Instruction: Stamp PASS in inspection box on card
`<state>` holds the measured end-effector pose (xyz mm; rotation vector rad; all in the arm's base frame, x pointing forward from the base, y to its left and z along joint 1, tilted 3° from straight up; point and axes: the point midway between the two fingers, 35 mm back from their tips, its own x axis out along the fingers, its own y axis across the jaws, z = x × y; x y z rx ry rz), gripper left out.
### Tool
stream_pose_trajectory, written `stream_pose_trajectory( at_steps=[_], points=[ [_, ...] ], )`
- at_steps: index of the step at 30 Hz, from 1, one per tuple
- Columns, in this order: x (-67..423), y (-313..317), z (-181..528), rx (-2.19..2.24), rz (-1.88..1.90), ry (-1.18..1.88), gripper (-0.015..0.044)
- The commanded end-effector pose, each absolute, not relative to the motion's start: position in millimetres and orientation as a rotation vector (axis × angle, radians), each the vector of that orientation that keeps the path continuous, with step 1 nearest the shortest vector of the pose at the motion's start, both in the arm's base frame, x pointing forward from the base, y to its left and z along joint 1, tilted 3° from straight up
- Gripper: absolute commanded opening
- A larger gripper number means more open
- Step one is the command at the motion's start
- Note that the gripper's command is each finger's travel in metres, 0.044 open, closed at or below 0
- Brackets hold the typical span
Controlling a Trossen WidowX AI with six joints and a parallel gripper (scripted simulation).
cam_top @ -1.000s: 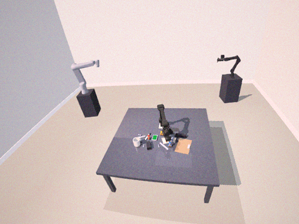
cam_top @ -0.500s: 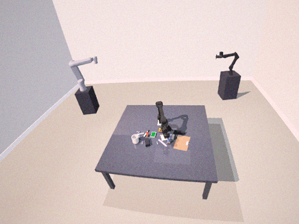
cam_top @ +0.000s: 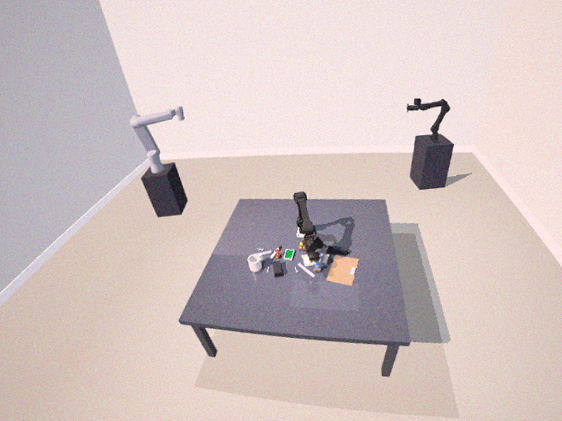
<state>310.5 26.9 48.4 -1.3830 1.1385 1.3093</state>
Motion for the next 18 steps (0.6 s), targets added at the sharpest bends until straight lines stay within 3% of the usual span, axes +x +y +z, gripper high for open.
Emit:
stream_pose_trajectory(
  at_steps=[1,18],
  points=[
    [310.9,27.0,46.6,-1.385,1.313,1.134,0.0],
    [310.8,27.3,52.2,-1.385,1.313,1.134,0.0]
  ],
)
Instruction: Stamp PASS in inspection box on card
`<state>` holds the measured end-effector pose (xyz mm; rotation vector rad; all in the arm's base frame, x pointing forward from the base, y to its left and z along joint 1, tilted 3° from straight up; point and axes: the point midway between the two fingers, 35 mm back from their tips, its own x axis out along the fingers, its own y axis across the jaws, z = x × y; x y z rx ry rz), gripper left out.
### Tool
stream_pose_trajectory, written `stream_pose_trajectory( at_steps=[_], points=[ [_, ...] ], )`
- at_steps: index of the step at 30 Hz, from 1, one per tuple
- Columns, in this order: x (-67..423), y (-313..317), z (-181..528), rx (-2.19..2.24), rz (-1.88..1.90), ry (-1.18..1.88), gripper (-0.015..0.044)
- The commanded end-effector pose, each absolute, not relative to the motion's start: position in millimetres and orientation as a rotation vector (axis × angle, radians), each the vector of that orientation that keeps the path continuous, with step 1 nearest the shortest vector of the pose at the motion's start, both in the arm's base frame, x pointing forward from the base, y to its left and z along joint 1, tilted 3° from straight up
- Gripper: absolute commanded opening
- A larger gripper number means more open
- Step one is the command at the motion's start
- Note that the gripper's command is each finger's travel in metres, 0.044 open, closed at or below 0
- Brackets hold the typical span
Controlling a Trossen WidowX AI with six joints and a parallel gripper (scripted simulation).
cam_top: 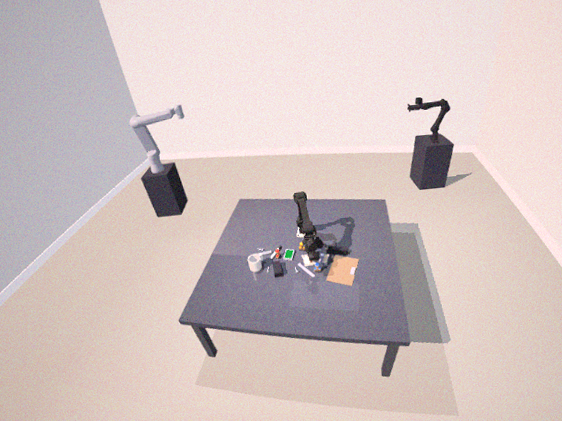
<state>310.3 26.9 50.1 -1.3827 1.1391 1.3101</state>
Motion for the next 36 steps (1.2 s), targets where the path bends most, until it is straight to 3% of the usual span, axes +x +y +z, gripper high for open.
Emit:
stream_pose_trajectory(
  at_steps=[1,36],
  points=[
    [311,27,53,-1.385,1.313,1.134,0.0],
    [312,29,95,-1.385,1.312,1.133,0.0]
  ],
)
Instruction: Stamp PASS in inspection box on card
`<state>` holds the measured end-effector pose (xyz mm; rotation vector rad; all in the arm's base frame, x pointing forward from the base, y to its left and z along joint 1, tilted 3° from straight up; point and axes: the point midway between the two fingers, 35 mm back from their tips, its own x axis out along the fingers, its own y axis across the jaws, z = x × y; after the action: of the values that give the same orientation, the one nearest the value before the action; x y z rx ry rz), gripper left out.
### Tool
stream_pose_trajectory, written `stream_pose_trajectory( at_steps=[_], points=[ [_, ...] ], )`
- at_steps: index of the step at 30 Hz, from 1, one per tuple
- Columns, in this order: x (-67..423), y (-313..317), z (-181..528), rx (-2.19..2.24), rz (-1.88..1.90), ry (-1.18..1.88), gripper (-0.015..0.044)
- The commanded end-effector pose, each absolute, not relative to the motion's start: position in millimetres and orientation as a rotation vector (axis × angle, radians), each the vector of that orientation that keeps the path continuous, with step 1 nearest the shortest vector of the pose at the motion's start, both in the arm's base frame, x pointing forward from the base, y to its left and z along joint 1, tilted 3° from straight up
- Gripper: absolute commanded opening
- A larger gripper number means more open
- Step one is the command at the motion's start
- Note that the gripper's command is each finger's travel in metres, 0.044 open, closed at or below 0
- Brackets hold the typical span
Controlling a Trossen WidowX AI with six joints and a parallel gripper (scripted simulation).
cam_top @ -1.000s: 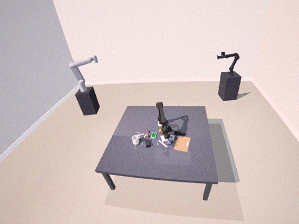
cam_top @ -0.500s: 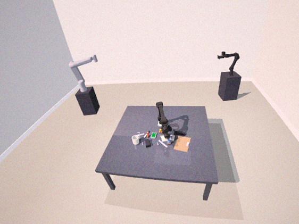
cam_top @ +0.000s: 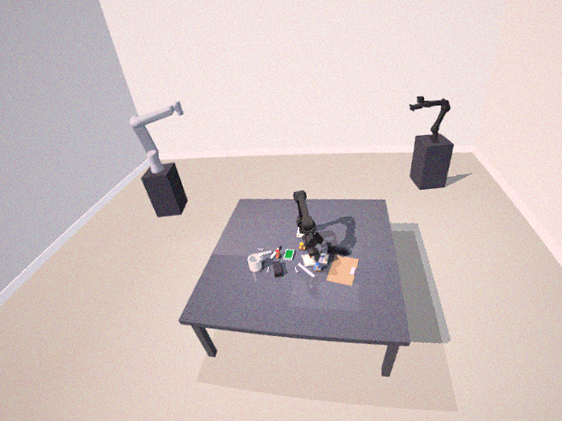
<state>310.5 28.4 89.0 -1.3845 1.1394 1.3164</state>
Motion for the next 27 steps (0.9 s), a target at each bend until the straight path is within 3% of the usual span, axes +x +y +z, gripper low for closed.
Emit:
stream_pose_trajectory(
  at_steps=[1,16,27],
  points=[
    [312,29,97,-1.385,1.312,1.133,0.0],
    [310,29,119,-1.385,1.313,1.133,0.0],
    [341,-27,125,-1.388,1.307,1.136,0.0]
  ],
)
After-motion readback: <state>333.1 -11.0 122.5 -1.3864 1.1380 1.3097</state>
